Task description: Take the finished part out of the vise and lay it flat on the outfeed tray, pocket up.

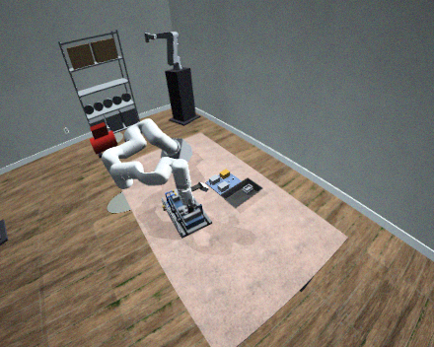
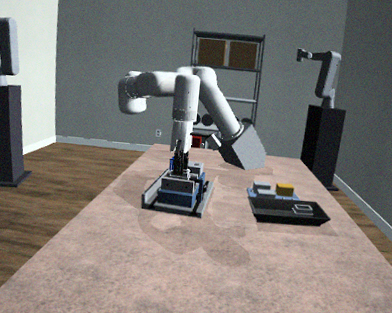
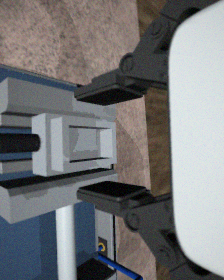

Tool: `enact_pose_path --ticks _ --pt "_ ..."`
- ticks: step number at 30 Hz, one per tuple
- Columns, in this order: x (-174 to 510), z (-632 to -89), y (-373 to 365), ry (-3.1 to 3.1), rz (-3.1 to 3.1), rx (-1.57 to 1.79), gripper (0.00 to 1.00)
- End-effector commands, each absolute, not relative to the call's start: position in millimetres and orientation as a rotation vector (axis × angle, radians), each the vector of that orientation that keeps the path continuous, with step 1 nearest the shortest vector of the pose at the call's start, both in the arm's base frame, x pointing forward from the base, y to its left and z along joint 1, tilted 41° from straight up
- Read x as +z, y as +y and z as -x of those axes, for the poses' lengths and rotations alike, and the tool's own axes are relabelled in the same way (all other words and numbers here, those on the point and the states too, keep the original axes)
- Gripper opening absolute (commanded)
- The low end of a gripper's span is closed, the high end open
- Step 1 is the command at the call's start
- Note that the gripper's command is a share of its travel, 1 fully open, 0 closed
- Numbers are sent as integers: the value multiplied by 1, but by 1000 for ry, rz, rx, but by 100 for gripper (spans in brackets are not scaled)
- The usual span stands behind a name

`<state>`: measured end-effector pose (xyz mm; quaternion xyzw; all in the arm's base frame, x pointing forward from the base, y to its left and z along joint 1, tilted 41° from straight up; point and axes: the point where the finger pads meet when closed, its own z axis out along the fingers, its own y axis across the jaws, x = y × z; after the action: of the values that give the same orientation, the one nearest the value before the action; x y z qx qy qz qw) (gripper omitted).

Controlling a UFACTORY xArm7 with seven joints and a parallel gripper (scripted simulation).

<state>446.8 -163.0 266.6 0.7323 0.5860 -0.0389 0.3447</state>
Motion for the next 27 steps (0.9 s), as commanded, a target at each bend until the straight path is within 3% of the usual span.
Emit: enact_pose_path --ticks 1,27 --pt "266 -448 -163 1521 -1899 -98 69" --pt "263 -449 -166 1521 -1899 -98 69"
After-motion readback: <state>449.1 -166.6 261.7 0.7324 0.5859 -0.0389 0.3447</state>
